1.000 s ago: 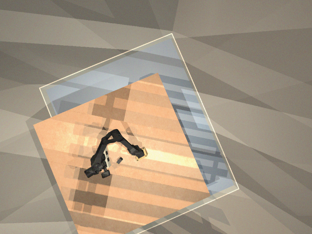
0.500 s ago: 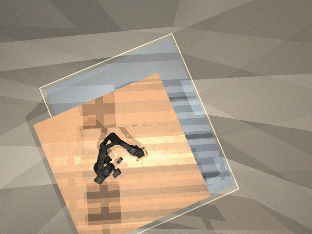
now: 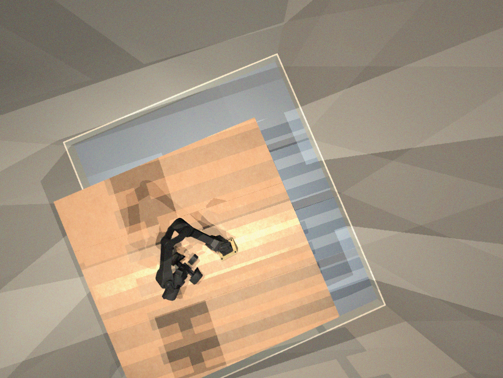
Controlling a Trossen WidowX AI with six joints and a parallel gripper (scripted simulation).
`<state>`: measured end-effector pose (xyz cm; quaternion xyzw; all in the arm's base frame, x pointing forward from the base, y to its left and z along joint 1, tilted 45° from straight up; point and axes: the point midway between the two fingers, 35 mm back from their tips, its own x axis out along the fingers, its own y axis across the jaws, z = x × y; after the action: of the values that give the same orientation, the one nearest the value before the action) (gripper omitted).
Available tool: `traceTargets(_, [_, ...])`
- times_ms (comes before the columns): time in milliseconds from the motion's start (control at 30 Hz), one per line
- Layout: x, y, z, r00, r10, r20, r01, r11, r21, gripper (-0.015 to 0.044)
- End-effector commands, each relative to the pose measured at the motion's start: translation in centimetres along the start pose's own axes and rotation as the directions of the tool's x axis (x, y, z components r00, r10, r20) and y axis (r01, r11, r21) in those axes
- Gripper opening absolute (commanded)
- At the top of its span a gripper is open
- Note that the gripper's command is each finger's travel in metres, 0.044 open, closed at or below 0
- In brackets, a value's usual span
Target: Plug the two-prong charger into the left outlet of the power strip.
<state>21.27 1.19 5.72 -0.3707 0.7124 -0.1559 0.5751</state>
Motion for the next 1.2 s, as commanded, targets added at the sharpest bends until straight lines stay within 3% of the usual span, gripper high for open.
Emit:
traceTargets(0, [0.4, 0.0, -0.1, 1.000, -0.009, -0.006, 0.009, 1.000, -0.005, 0.0440])
traceTargets(1167, [5.8, 0.0, 0.3, 1.000, -0.010, -0.006, 0.010, 1.000, -0.005, 0.0440])
